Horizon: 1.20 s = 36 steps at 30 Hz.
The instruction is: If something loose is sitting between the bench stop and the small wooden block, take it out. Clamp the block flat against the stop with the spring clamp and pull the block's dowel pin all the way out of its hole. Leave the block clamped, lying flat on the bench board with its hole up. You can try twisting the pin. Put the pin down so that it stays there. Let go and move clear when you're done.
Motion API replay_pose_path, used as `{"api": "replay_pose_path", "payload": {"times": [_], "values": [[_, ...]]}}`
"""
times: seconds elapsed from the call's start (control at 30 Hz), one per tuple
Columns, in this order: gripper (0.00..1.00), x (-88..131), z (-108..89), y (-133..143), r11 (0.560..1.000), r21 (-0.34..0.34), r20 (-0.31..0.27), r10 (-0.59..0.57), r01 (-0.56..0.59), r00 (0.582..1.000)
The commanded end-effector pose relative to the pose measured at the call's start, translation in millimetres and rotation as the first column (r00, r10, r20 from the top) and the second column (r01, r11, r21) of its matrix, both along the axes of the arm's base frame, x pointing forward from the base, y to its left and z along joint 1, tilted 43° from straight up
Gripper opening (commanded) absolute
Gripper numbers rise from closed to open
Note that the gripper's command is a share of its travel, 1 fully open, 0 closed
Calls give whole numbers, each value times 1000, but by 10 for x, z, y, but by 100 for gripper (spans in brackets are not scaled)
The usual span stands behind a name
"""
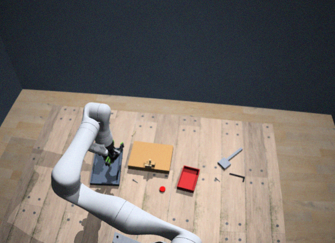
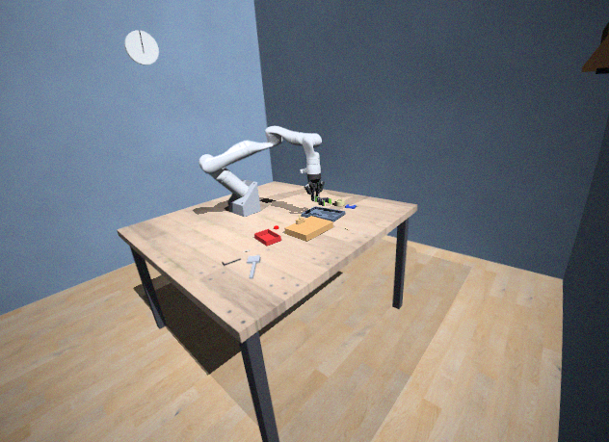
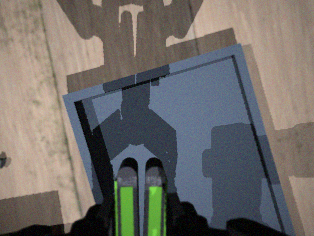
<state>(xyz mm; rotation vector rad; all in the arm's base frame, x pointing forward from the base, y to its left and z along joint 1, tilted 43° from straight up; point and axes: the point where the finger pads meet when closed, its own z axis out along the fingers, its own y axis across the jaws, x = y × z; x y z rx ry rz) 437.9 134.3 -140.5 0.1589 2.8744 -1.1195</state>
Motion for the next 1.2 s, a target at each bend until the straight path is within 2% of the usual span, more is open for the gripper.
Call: {"api": "replay_pose_path", "payload": {"times": [0.0,0.37,0.43,0.53,0.93,1.0,1.17], "values": [[32,18,20,-2,1000,2,29,-29,29,999],[32,84,84,-67,986,18,155,-168,167,973],[32,84,84,-67,986,18,155,-168,167,973],[32,104,103,-86,978,26,193,-209,208,959],[32,184,184,-171,925,77,342,-374,371,862],[32,184,184,-171,925,77,342,-374,371,862],[32,218,219,-207,894,106,400,-439,435,805]]}}
